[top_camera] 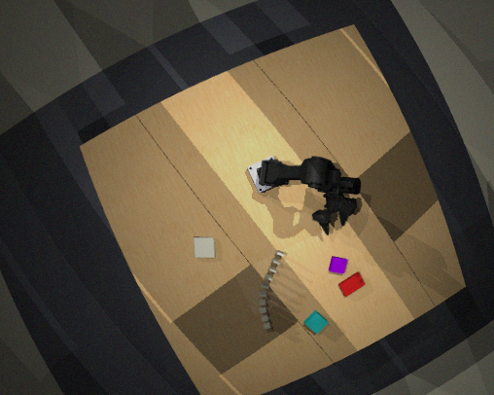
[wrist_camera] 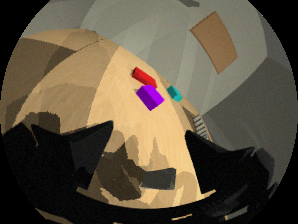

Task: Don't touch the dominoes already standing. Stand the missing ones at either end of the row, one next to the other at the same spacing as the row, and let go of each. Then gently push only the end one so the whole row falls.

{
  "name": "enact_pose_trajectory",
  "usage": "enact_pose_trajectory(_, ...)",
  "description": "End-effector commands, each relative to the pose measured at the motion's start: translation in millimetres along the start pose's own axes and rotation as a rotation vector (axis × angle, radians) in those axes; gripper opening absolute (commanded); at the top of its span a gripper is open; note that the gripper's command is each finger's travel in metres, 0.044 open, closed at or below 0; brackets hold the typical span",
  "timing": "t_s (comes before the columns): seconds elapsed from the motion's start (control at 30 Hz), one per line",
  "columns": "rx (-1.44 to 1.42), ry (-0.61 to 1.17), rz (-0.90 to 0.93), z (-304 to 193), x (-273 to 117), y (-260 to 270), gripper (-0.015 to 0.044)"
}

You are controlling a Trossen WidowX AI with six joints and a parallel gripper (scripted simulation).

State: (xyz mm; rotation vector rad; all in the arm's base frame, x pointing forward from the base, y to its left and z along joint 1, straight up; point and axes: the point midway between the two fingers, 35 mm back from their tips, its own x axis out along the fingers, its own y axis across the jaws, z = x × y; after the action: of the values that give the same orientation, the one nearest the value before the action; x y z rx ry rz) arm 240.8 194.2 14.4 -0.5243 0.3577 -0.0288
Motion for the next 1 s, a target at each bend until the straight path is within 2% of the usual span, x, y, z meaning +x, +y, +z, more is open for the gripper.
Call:
enact_pose_trajectory(0.0,-0.479,0.311,0.316,19,31,4,0.044)
enact_pose_trajectory(0.17,-0.608,0.391,0.53,38,33,-9,0.044)
enact_pose_trajectory(0.43,-0.756,0.526,0.808,38,8,-39,0.044)
enact_pose_trajectory(0.87,-0.814,0.643,1.076,37,-34,-73,0.044)
enact_pose_trajectory(0.97,-0.815,0.647,1.089,38,-36,-75,0.044)
